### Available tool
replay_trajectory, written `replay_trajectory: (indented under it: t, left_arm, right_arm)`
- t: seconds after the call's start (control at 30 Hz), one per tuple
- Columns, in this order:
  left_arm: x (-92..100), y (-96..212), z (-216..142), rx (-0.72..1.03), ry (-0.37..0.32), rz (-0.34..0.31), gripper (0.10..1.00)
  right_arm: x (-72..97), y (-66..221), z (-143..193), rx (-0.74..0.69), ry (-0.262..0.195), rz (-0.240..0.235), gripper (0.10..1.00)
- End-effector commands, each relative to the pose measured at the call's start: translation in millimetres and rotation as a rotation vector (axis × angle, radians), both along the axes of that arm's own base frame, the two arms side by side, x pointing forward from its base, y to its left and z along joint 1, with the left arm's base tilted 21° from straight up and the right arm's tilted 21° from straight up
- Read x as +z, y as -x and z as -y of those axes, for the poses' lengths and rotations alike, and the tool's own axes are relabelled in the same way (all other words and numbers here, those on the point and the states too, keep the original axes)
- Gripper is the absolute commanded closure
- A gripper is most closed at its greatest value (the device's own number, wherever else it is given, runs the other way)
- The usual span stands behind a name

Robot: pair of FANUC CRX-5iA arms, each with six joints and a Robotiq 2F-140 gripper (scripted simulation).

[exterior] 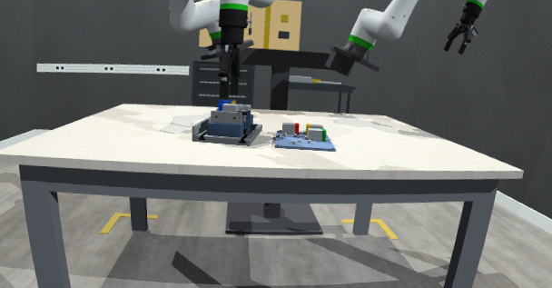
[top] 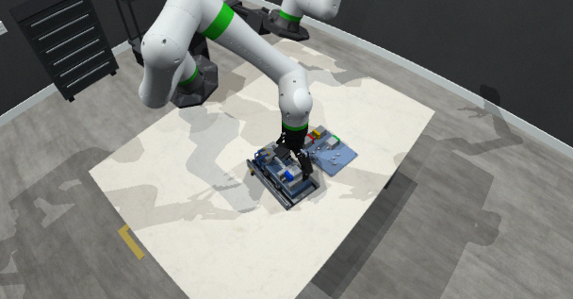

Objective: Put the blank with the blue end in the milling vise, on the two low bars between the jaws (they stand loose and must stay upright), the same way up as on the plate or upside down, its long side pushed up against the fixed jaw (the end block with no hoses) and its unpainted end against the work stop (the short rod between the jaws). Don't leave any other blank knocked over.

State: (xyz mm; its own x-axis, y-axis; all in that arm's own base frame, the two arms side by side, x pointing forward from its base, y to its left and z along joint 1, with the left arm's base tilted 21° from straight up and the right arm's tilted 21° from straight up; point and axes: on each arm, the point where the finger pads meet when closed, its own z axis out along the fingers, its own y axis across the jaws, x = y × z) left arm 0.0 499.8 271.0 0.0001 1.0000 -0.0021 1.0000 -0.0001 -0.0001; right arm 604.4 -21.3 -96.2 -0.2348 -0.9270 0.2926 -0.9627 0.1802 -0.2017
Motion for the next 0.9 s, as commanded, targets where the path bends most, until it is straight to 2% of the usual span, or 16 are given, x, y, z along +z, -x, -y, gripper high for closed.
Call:
replay_trajectory:
  t: [0.0, 0.33, 0.83, 0.87]
  left_arm:
    - [1.0, -0.1, -0.2, 0.000, -0.002, 0.000, 0.098]
    - [1.0, -0.1, -0.2, 0.000, -0.002, 0.000, 0.098]
    - [1.0, -0.1, -0.2, 0.000, -0.002, 0.000, 0.098]
    - [1.0, -0.1, -0.2, 0.000, -0.002, 0.000, 0.098]
  right_arm:
    - [1.6, -0.6, -0.7, 0.001, 0.000, 0.002, 0.098]
    - [3.8, -0.2, -1.5, 0.001, 0.000, 0.002, 0.098]
    - [59.8, 7.9, -21.2, 0.001, 0.000, 0.002, 0.098]
    - [59.8, 7.9, -21.2, 0.001, 0.000, 0.002, 0.098]
